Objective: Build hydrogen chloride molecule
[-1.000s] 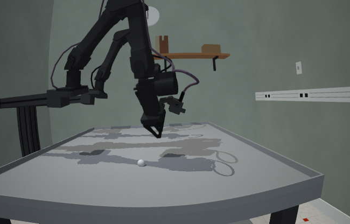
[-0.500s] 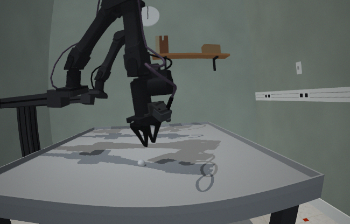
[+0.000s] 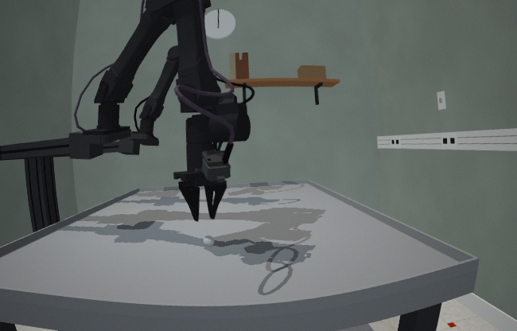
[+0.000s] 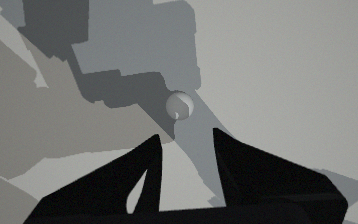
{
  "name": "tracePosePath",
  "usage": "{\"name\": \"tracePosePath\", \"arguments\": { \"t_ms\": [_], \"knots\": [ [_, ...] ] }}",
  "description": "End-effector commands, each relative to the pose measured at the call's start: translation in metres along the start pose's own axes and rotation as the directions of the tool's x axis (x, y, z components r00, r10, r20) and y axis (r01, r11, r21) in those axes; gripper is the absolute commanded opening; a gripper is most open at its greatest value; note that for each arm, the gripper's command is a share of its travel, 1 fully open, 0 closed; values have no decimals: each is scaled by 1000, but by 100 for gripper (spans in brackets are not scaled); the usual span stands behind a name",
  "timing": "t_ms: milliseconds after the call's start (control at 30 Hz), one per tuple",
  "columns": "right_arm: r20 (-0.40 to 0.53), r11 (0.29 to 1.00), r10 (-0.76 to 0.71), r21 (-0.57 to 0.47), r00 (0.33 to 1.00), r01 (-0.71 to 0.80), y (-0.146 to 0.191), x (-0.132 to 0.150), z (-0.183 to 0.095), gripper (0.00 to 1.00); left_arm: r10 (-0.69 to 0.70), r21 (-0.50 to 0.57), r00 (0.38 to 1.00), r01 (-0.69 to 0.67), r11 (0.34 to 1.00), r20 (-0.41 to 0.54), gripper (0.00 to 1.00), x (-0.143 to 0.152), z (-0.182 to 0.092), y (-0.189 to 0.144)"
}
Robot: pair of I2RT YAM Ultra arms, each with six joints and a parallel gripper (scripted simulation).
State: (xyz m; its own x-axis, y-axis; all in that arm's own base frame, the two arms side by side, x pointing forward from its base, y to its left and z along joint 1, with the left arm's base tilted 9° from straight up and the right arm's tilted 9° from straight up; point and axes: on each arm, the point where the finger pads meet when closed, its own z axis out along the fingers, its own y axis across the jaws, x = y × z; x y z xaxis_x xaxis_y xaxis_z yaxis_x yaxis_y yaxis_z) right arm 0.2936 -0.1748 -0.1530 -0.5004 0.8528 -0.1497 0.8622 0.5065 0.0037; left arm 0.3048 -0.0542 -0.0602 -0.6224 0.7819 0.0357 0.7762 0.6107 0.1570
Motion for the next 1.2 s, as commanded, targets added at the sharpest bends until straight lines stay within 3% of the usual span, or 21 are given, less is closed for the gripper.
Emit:
{"name": "tracePosePath", "arguments": {
  "t_ms": [0,267,500,1167],
  "knots": [
    [31,1000,-21,-21,999,22,10,-13,-5,37,1,3,1000,-1,1000,27,0,-7,-6,-3],
    [27,999,-44,-25,999,45,11,-5,-1,37,1,3,1000,-1,1000,27,0,-7,-6,-3],
    [52,999,-34,-39,998,36,16,-18,9,37,1,3,1000,-1,1000,27,0,-7,-6,-3],
    [51,999,-25,-36,998,27,14,-19,41,37,1,3,1000,-1,1000,27,0,-7,-6,-3]
  ]
}}
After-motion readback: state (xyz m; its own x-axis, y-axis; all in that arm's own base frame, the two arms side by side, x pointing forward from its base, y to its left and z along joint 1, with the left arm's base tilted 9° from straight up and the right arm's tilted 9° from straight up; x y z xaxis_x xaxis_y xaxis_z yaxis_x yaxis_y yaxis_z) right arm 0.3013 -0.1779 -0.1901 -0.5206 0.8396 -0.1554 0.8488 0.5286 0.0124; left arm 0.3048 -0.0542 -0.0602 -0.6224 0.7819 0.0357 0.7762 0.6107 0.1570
